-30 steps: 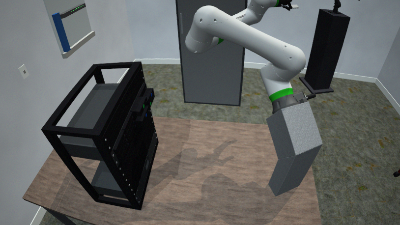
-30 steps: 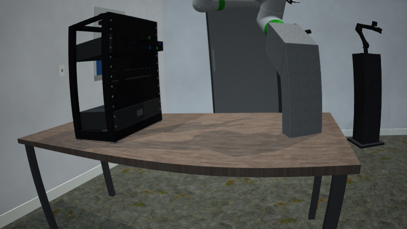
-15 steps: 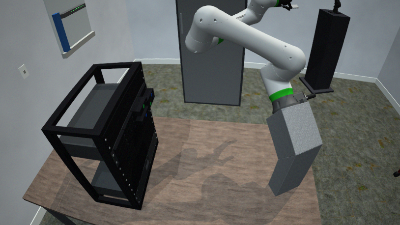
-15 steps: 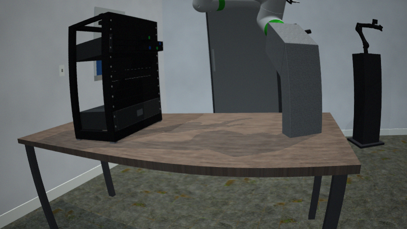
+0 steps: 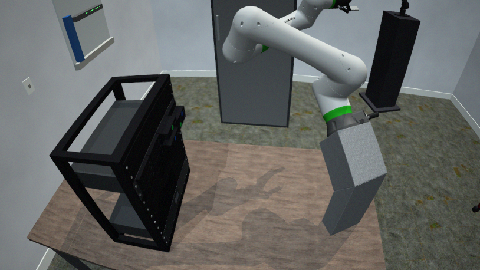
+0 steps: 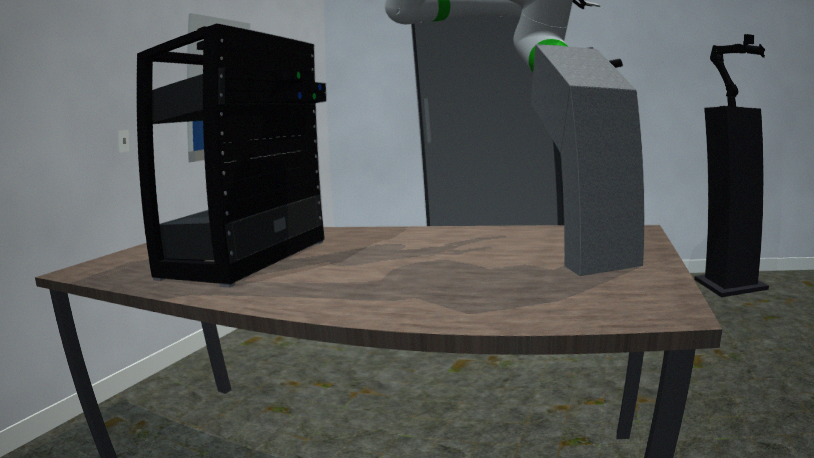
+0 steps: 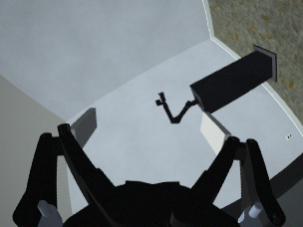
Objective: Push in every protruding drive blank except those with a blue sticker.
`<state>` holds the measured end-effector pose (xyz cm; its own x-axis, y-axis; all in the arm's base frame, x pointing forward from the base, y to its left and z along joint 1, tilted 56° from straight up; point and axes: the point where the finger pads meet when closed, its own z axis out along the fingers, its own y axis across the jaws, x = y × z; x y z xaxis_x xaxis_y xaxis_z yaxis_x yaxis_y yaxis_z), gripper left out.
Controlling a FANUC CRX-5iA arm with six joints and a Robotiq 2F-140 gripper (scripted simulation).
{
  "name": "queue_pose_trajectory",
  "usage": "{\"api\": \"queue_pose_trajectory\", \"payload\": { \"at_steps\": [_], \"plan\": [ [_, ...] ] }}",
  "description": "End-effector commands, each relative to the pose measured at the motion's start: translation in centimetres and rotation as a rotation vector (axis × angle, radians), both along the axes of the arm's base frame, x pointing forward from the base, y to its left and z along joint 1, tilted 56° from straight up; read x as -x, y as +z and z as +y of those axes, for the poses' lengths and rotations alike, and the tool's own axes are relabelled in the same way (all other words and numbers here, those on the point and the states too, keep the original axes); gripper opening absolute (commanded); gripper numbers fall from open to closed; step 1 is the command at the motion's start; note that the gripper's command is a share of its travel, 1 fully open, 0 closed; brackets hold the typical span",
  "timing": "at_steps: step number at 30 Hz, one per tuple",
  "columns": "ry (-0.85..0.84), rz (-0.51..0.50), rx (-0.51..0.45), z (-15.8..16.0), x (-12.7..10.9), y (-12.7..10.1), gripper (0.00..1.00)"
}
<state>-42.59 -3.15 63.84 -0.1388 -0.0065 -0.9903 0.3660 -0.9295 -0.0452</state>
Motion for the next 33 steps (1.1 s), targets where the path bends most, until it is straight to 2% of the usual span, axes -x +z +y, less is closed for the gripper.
{"api": "queue_pose_trajectory", "payload": {
  "at_steps": [1,16,24,31,33],
  "plan": [
    [0.003,-0.004,0.001,-0.1,0.1,-0.2,1.00],
    [0.041,-0.059,0.015,-2.0,1.0,-2.4,1.00],
    [0.084,-0.123,0.029,-4.2,1.8,-5.1,1.00],
    [0.136,-0.202,0.043,-7.0,2.4,-8.3,1.00],
    [0.136,-0.202,0.043,-7.0,2.4,-8.3,1.00]
  ]
}}
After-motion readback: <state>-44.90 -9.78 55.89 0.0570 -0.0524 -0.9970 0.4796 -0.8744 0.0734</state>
